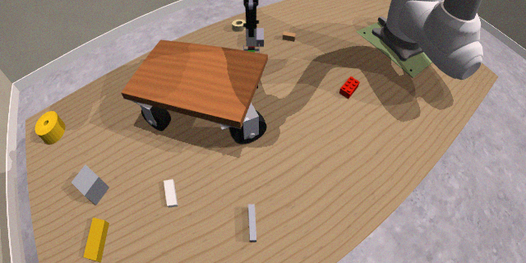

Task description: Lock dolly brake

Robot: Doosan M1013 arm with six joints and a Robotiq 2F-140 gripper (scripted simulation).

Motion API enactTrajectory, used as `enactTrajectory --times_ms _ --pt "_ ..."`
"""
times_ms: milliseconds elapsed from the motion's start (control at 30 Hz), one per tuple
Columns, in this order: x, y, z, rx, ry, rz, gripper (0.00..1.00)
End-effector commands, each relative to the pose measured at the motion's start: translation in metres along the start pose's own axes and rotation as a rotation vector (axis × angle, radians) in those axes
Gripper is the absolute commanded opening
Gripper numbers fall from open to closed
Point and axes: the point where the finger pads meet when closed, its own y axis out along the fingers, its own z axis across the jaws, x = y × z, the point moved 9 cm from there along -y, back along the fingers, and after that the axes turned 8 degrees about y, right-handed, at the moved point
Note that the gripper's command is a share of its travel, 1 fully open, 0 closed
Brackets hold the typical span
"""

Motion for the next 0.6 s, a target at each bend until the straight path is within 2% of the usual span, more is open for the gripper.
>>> enactTrajectory --times_ms 0,567 --pt "0.0000 0.0019 0.0000 0.000 0.000 0.000 0.00" --pt "0.0000 0.0075 0.0000 0.000 0.000 0.000 0.00"
